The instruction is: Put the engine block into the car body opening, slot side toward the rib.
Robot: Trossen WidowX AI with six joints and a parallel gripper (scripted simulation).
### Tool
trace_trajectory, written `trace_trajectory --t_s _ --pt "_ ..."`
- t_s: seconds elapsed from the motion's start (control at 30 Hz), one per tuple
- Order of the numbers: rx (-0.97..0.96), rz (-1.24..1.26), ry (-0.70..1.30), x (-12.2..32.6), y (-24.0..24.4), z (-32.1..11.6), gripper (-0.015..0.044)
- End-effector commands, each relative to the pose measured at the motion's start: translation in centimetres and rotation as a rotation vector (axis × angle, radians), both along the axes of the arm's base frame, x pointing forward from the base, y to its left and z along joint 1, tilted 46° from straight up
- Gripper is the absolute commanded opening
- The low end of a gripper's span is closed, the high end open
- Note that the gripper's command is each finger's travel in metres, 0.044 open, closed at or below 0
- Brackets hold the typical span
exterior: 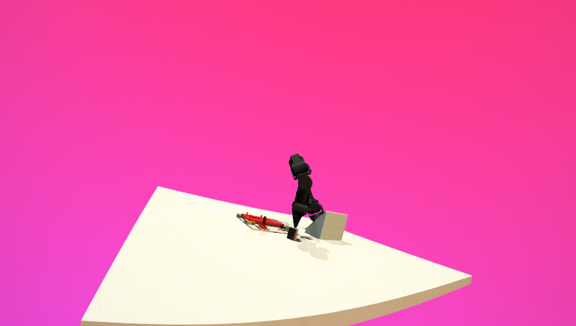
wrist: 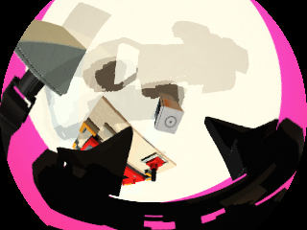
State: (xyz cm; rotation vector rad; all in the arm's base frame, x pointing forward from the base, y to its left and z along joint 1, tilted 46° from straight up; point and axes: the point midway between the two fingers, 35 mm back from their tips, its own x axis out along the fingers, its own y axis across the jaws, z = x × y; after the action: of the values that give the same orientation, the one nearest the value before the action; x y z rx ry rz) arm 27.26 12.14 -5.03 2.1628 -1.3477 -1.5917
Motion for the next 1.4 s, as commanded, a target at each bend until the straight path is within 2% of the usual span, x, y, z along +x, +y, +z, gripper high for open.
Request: trace_trajectory --t_s 0.0,1.37 --pt "0.011 -0.091 -0.092 0.1 0.3 0.2 0.044" --pt "0.069 -1.087 -1.104 0.0 1.3 1.2 0.044"
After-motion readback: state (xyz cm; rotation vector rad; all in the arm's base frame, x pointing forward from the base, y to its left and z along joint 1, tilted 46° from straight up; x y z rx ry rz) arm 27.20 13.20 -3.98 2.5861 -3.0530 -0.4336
